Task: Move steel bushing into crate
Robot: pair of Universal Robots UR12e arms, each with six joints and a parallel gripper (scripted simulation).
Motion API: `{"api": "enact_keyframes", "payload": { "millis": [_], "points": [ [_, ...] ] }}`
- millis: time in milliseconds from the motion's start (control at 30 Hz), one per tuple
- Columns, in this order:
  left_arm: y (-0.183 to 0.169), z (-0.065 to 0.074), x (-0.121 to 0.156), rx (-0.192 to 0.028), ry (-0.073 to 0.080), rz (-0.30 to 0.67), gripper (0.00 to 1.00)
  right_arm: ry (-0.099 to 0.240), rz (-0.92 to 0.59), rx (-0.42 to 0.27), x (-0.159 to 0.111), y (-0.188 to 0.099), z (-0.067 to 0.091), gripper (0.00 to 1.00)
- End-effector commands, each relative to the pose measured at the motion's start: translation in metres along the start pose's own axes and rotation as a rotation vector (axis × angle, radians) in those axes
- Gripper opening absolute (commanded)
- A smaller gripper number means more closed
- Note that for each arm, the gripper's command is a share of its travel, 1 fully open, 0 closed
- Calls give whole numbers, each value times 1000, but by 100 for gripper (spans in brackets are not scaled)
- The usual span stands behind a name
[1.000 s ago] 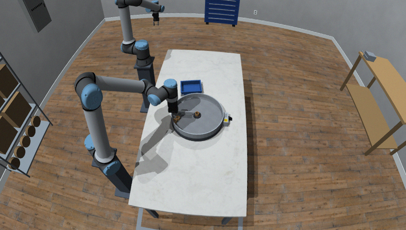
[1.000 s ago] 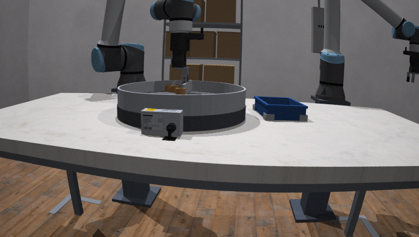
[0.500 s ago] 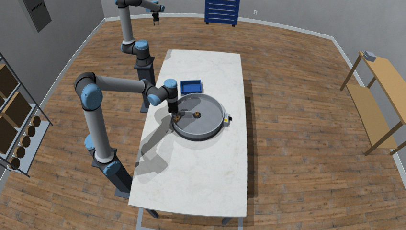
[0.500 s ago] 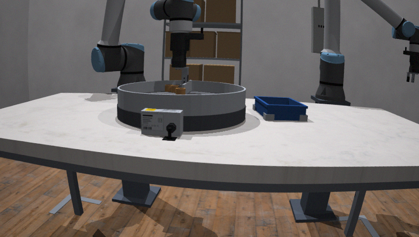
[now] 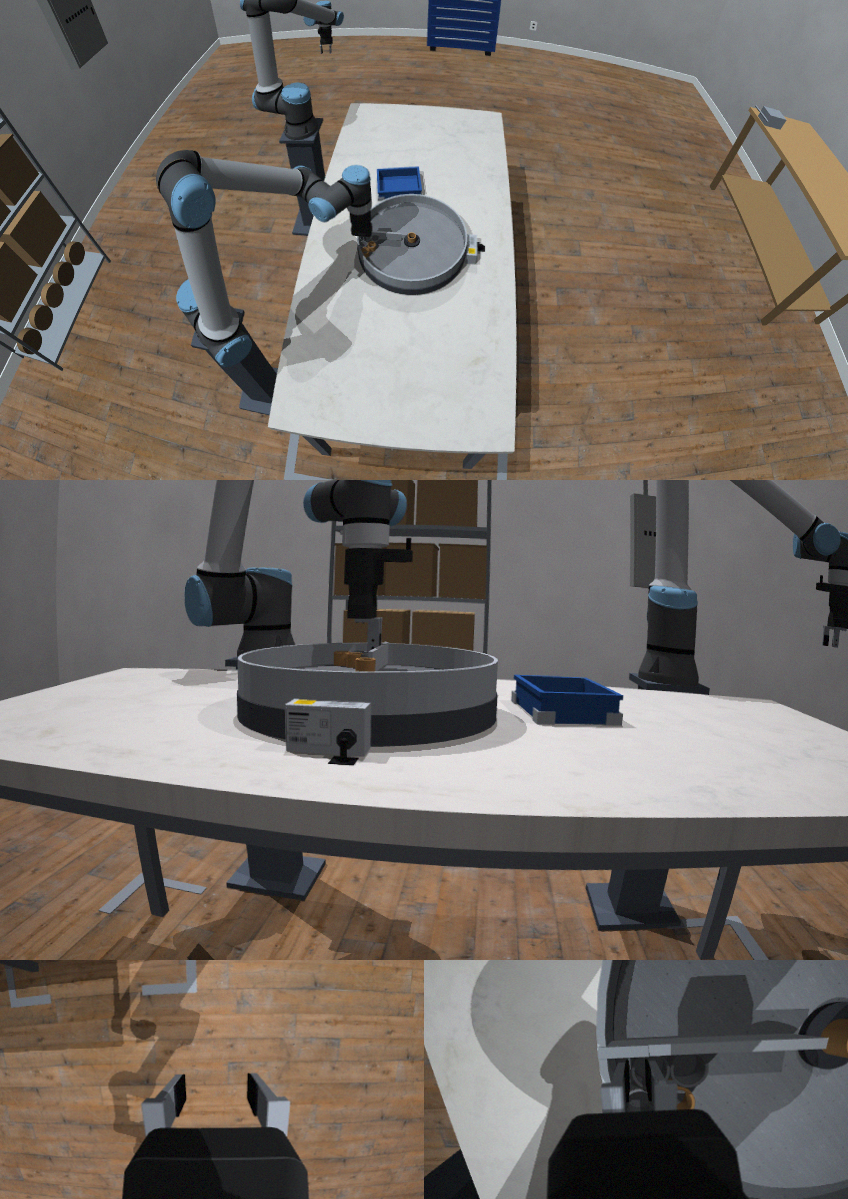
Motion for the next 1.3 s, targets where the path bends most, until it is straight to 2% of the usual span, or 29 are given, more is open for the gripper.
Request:
{"api": "enact_keyframes", "payload": {
  "millis": [0,1233,1267],
  "points": [
    [-1,1,0,-2,1,0,100,-1,0,1,0,0,-5,39],
    [-1,1,0,-2,1,0,100,-1,0,1,0,0,-7,39],
    [-1,1,0,-2,1,0,100,-1,0,1,0,0,-7,0]
  ]
}}
Point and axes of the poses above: on each arm, the point where the finger pads meet when closed, its own z axis back along the fingers, its own x axis across the jaws, y = z × x, the point moved 2 cm from there along z, back along the fingers, and after that the axes turned 8 degrees about z, right-handed, at the moved point
